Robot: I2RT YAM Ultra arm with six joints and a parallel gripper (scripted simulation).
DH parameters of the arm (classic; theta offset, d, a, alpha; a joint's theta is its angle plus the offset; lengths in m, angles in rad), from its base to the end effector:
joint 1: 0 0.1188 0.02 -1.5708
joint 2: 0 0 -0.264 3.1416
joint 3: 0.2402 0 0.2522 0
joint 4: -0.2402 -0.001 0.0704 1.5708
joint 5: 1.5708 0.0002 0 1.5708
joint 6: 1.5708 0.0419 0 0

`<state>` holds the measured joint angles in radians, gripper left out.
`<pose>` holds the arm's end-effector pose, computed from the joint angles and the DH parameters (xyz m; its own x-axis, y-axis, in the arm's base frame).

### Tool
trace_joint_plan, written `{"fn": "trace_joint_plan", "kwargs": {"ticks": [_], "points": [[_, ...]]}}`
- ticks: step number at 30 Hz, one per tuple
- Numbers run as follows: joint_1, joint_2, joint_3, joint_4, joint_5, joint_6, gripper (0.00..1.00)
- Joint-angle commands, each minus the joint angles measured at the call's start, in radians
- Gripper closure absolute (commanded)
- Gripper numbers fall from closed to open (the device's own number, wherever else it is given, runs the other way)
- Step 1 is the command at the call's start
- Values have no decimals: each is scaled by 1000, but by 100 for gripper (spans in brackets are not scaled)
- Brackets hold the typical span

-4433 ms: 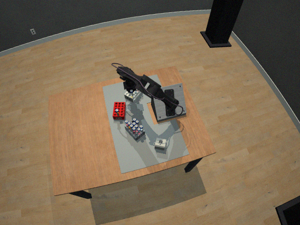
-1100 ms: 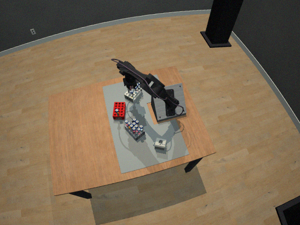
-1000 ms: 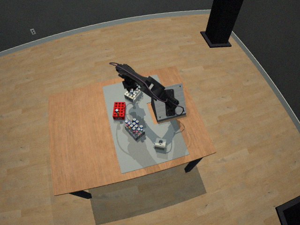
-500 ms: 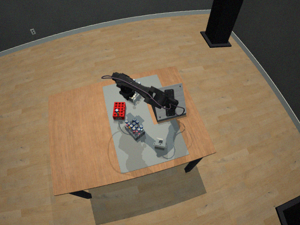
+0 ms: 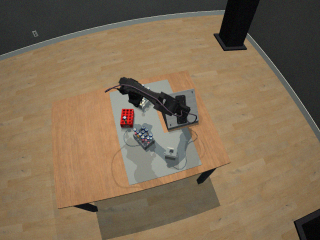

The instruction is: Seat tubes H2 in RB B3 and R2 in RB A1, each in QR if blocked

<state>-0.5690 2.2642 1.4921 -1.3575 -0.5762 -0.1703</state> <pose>0.3077 -0.1685 0.1046 -0.8218 0.3569 0.4442 0.5640 0.6202 0.5451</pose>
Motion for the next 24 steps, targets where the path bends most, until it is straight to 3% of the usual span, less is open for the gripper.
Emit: {"fn": "trace_joint_plan", "kwargs": {"ticks": [1,24], "points": [[-19,3,10,-5,-11,-159,70],[-18,5,13,-3,-11,-856,70]]}}
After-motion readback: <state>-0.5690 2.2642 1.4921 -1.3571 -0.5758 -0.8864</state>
